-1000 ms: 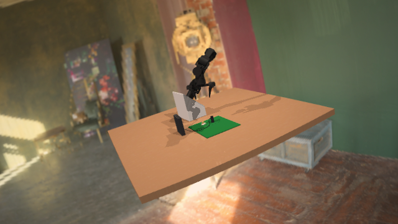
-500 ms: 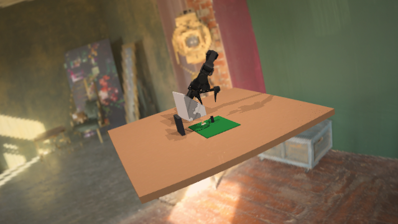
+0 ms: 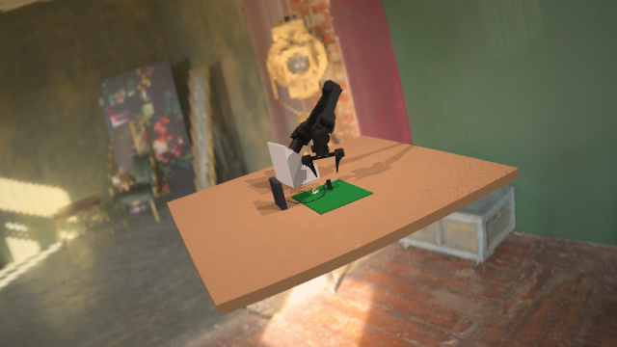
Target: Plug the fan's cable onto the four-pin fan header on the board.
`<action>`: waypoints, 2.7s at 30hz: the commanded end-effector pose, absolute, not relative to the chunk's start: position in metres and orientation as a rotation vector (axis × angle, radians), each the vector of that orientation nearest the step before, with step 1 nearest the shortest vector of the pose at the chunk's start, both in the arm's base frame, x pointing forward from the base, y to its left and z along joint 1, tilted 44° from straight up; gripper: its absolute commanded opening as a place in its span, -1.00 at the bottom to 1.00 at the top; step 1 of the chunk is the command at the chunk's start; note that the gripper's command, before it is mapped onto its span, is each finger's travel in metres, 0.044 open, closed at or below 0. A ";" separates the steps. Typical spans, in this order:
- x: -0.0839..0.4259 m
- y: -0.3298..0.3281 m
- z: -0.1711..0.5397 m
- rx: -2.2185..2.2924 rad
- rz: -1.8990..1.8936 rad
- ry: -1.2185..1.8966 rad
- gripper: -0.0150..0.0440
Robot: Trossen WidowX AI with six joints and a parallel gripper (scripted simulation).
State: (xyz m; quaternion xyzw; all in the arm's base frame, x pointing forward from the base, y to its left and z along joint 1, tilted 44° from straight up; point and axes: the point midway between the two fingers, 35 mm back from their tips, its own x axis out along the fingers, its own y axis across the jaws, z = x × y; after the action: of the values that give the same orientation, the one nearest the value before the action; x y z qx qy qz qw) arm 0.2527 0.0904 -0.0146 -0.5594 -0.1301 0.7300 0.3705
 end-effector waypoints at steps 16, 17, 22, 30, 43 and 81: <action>0.250 0.110 -0.036 -1.425 1.873 -0.331 1.00; 0.249 0.111 -0.037 -1.425 1.873 -0.331 1.00; 0.248 0.117 -0.043 -1.424 1.873 -0.331 1.00; 0.246 0.126 -0.051 -1.422 1.873 -0.333 1.00; 0.247 0.126 -0.050 -1.434 1.871 -0.337 0.47; 0.248 0.057 -0.050 -1.189 1.824 0.004 -0.49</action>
State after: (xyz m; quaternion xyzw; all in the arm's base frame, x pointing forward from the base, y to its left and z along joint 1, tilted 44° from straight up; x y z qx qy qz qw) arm 0.2507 0.0690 -0.0372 -0.5116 -0.0440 0.7398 0.4349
